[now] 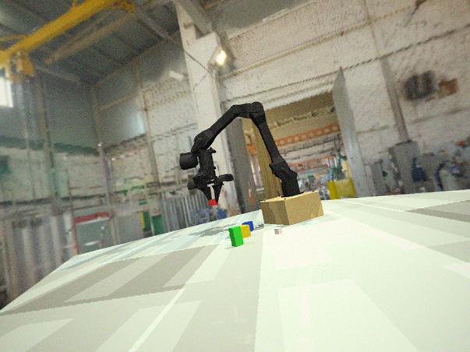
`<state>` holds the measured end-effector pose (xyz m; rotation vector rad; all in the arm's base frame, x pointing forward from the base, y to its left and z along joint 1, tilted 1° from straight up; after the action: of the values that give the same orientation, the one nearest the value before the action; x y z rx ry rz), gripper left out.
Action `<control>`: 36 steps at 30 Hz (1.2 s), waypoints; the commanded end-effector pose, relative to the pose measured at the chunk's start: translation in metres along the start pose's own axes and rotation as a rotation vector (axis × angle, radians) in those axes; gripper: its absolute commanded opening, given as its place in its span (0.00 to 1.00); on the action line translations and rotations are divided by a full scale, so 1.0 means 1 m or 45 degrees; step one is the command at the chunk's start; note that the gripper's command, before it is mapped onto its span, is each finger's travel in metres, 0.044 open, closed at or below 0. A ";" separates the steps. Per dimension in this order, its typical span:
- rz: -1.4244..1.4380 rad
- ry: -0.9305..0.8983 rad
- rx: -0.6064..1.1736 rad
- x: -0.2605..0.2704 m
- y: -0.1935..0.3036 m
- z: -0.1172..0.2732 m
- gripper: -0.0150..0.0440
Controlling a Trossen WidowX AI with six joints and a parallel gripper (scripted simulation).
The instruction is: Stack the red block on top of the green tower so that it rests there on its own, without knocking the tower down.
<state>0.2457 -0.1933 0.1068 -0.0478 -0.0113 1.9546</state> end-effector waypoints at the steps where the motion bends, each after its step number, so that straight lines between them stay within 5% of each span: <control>1: 0.007 -0.005 -0.005 0.000 -0.001 0.003 0.25; 36: 0.098 -0.012 -0.017 0.121 -0.145 0.003 0.25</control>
<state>0.3294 -0.0454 0.1102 -0.0491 -0.0345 2.0428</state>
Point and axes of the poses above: the point midway between the two fingers, 35 mm back from their tips, its own z axis back along the fingers, its own x axis across the jaws, y = z × x, the point moved 3 cm from there along z, back along the fingers, and after that the axes turned 11 degrees about -z, right-handed, at the moved point
